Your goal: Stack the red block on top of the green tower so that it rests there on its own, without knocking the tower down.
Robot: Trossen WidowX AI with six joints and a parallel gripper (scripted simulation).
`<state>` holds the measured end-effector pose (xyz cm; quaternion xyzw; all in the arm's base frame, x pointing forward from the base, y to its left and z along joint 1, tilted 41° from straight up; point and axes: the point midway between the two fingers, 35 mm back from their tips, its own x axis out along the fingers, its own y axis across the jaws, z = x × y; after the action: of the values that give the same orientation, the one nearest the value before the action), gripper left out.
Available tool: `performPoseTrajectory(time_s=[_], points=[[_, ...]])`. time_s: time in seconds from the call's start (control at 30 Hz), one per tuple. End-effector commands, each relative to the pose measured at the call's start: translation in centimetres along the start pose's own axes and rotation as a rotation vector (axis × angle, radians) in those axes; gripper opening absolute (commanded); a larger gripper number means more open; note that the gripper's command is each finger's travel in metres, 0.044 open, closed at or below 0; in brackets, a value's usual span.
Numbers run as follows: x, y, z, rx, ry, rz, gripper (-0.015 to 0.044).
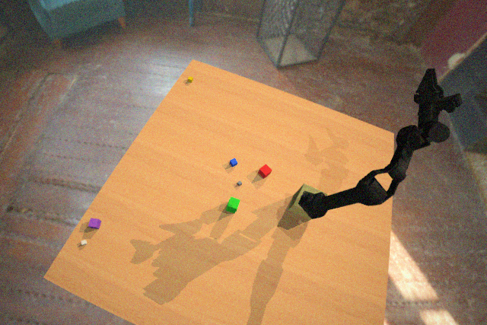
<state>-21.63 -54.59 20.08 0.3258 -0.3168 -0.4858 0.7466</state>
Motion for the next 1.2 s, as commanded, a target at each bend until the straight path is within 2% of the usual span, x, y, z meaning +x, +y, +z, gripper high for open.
performPoseTrajectory(time_s=[0.0,0.07,0.33,0.6,0.87,1.17], points=[[0.1,0.0,-0.2,0.001,0.004,-0.002,0.0426],[1.2,-0.1,-1.9,0.012,0.038,-0.02,0.044],[5.7,0.2,-13.7,0.042,0.283,-0.13,0.044],[6.2,1.9,-26.6,0.016,0.592,-0.22,0.044],[2.4,4.8,-38.7,-0.06,0.955,-0.27,0.044],[-6.3,8.8,-49.1,-0.192,1.409,-0.264,0.044]])
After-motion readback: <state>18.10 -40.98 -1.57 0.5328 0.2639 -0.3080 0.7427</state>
